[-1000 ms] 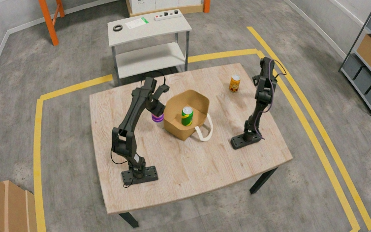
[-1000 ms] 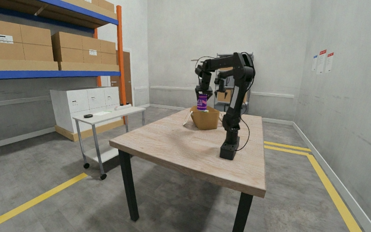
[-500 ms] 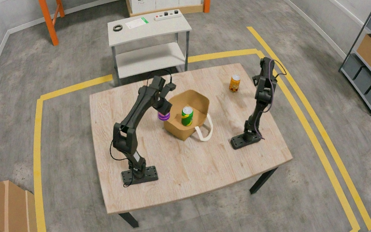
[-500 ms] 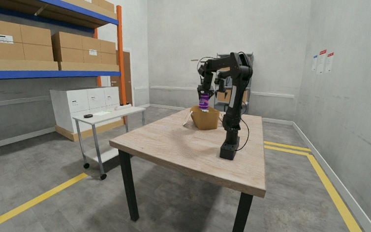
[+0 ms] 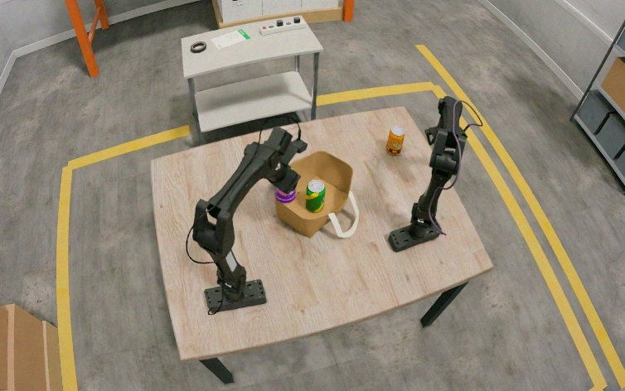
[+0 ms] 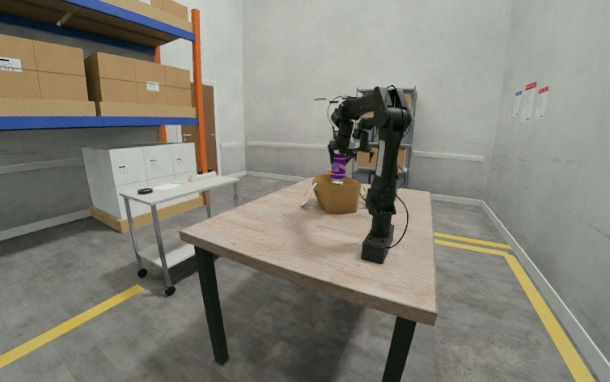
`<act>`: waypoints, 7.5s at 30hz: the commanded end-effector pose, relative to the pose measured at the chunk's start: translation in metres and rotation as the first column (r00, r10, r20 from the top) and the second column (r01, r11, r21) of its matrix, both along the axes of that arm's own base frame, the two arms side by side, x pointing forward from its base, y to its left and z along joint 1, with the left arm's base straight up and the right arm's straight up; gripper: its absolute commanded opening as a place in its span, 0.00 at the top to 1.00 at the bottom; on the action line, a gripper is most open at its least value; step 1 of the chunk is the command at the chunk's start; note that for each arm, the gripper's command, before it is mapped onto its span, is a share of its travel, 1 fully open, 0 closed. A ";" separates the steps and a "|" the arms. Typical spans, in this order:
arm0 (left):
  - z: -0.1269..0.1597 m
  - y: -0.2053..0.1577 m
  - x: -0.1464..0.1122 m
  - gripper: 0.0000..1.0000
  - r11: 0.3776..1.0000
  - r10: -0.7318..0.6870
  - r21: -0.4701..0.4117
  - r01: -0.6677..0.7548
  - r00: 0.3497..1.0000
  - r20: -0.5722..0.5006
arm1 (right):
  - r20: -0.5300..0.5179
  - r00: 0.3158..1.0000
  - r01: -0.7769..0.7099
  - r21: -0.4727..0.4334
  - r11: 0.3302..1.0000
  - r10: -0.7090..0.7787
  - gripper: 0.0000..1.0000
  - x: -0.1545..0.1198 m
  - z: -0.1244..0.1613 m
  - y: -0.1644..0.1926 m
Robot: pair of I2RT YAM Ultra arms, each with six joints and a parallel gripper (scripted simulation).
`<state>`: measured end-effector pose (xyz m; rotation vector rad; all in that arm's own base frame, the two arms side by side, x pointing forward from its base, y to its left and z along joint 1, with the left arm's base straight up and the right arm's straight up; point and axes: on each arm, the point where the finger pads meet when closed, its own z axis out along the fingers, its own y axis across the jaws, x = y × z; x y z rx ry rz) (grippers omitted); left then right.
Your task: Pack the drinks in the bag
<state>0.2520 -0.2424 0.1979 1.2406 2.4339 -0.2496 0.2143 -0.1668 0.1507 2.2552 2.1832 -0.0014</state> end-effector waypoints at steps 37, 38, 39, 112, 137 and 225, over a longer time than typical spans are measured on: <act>0.035 -0.056 0.008 0.30 0.993 0.029 -0.113 -0.018 0.995 0.100 | -0.001 1.000 0.008 -0.016 1.000 -0.008 0.00 0.003 0.004 -0.007; 0.031 -0.053 0.008 0.30 0.994 0.036 -0.106 -0.026 0.995 0.093 | -0.001 1.000 0.008 -0.016 1.000 -0.008 0.00 0.003 0.004 -0.007; 0.038 -0.056 0.009 0.30 0.992 0.034 -0.121 -0.021 0.994 0.106 | -0.001 1.000 0.008 -0.016 1.000 -0.008 0.00 0.003 0.004 -0.007; -0.048 -0.063 0.012 0.30 0.993 0.025 -0.114 -0.014 0.995 0.102 | -0.001 1.000 0.008 -0.016 1.000 -0.008 0.00 0.003 0.004 -0.007; -0.076 -0.066 0.013 0.30 0.994 0.021 -0.105 -0.011 0.995 0.095 | -0.001 1.000 0.008 -0.016 1.000 -0.008 0.00 0.003 0.004 -0.007; -0.163 -0.057 0.004 0.30 0.999 0.018 -0.033 -0.017 0.999 0.033 | -0.001 1.000 0.008 -0.016 1.000 -0.008 0.00 0.003 0.004 -0.007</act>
